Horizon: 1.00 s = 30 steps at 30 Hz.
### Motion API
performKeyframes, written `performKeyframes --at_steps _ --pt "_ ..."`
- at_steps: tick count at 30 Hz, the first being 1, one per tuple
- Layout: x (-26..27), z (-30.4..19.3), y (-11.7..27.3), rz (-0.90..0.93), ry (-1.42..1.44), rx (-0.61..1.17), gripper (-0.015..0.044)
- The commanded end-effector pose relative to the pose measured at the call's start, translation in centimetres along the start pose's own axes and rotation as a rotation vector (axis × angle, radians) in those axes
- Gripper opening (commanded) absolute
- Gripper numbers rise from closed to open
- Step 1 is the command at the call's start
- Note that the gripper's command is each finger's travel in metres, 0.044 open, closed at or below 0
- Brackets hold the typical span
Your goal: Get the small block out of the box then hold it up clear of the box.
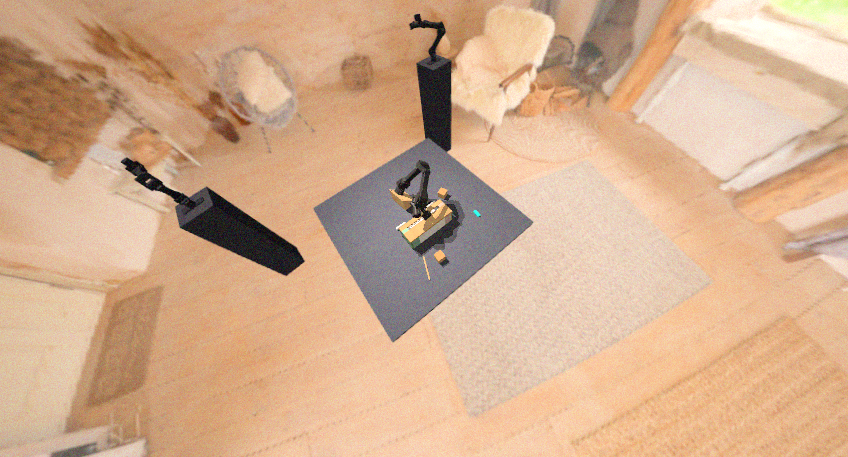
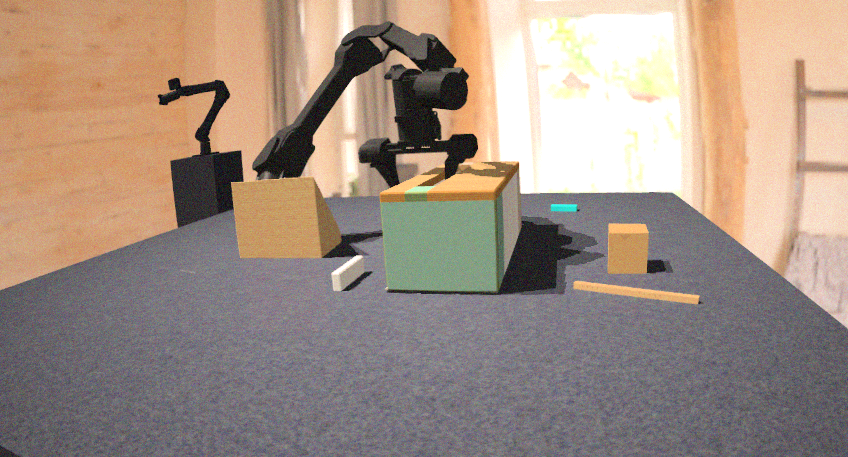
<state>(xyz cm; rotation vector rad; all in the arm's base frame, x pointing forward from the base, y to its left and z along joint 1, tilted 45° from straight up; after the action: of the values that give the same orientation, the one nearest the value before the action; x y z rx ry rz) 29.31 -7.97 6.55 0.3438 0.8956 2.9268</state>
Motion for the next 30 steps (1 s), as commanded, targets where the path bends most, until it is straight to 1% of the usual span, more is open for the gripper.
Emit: performKeyframes --at_steps 1,30 --pt "0.2 0.8 -0.2 0.000 -0.004 -0.004 0.0400" --pt "0.8 4.7 -1.0 0.000 -0.004 -0.006 0.0400"
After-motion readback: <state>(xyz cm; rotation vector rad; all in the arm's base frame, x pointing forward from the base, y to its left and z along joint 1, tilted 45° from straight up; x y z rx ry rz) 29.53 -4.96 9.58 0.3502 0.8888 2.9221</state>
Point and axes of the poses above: the point midway between the two fingers, 35 mm back from their tips, its own y axis back along the fingers, its own x axis across the jaws, z = x × y, the point moved 8 cm from there along y, back along the fingers, and after that the axes turned 10 degrees about -y, right-handed, at the moved point
